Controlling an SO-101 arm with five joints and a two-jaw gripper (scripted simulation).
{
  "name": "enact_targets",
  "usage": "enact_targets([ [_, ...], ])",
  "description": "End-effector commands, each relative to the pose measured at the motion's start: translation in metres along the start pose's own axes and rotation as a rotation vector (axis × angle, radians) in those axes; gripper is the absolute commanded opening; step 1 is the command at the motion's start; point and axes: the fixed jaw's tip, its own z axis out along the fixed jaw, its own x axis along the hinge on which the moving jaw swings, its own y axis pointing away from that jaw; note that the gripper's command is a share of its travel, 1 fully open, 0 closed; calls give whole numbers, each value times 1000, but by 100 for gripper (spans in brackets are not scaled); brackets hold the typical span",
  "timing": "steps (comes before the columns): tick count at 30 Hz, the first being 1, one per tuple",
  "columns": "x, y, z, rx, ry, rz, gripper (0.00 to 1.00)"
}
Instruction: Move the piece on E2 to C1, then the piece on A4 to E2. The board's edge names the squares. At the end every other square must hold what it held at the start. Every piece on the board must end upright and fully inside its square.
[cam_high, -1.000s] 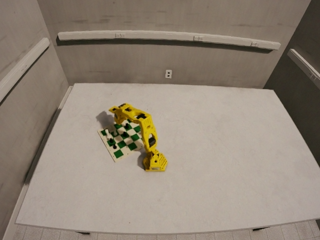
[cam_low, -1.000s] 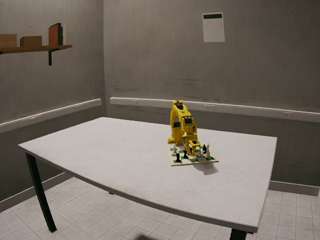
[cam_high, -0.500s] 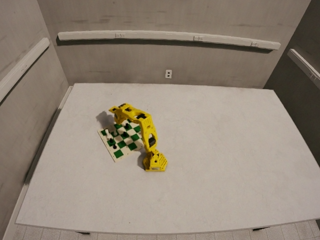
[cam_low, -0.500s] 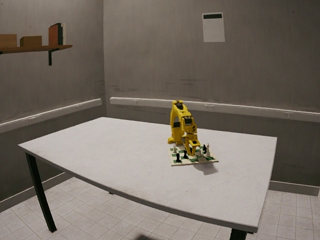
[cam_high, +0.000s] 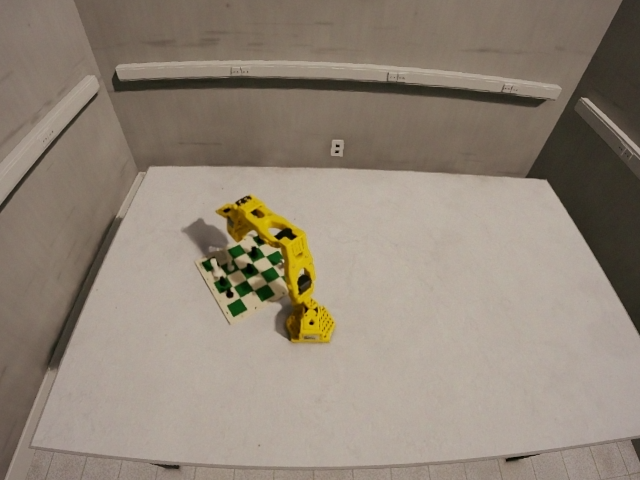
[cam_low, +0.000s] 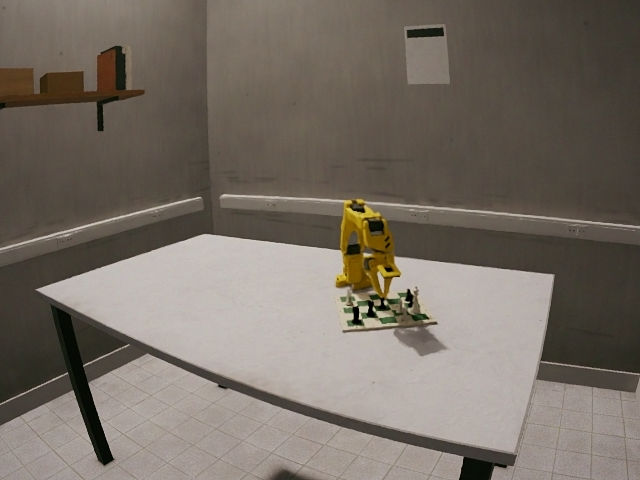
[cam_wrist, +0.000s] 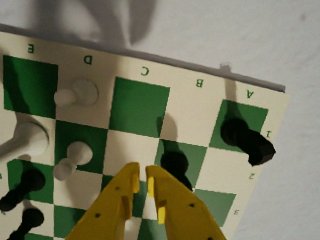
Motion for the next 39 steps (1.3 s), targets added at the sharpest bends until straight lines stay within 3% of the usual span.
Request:
enact_targets([
  [1, -7, -2, -20, 2, -12, 5, 0],
  [4, -9, -2, -27, 2, -12, 5, 0],
  [15, -10, 1, -31, -2, -21, -6, 0],
  [21, -11, 46, -31, -58, -144, -149, 6],
  [23, -11, 46, -31, -58, -144, -149, 6],
  [28, -4, 87, -35, -129, -253, -274, 11],
  [39, -2, 94, -35, -143, -272, -296, 12],
])
